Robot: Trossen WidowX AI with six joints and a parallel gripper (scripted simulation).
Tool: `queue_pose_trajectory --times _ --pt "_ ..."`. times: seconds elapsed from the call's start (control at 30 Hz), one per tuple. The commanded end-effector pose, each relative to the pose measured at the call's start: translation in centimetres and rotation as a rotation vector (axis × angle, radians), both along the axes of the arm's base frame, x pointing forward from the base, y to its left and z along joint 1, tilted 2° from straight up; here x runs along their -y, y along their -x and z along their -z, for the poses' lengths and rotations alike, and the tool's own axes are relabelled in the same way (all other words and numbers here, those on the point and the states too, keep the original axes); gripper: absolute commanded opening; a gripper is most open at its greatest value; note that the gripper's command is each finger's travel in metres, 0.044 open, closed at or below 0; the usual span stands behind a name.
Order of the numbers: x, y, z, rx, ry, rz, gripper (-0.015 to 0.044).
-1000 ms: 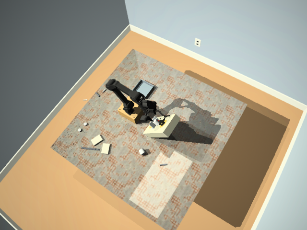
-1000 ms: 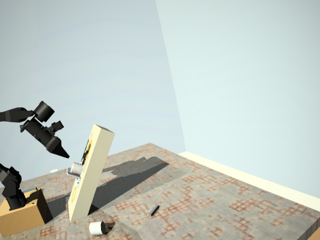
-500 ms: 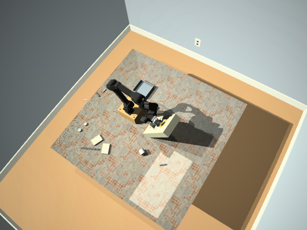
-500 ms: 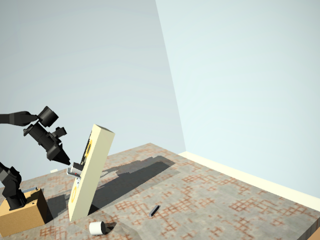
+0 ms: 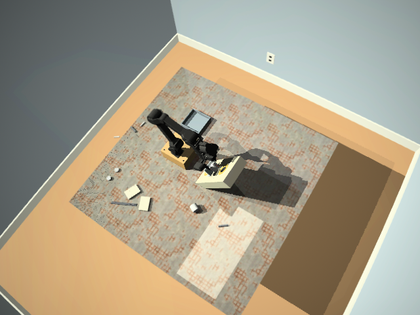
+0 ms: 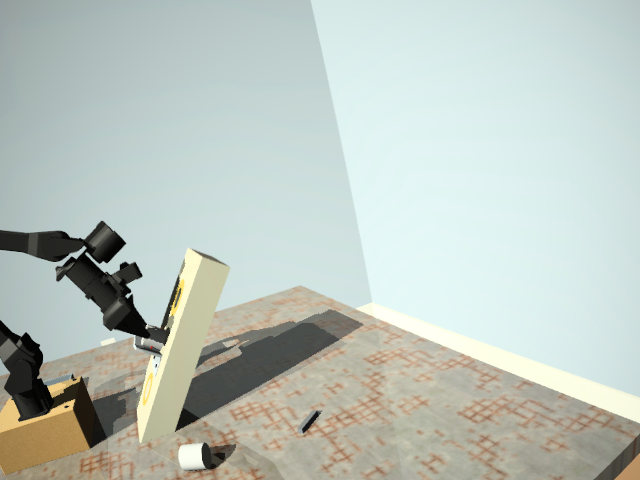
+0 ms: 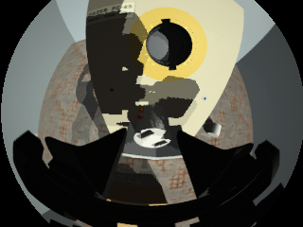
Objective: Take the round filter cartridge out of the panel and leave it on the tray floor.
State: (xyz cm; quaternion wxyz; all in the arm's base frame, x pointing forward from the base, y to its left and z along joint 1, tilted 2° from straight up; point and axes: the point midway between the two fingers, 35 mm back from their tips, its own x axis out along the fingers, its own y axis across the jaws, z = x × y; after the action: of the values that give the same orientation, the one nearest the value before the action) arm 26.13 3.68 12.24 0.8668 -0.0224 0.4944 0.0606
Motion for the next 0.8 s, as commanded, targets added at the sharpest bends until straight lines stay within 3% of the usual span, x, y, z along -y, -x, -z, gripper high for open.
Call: queue_pose_trajectory --times 0.0,0.23,0.33,0.57,0.77 --pt "0.03 -0.22 0.86 -0.007 0.002 0.008 0.0305" --pt "-0.01 -0.44 1.36 -0.007 0.002 0.008 0.0305" --pt "-0.07 -0.42 1.0 -0.002 0.0 0.0 0.0226" --pt "-0.07 -0.42 1.0 -0.002 0.0 0.0 0.0179" --pt "-0.09 -0.72 0.58 -0.002 0.001 0.0 0.0022"
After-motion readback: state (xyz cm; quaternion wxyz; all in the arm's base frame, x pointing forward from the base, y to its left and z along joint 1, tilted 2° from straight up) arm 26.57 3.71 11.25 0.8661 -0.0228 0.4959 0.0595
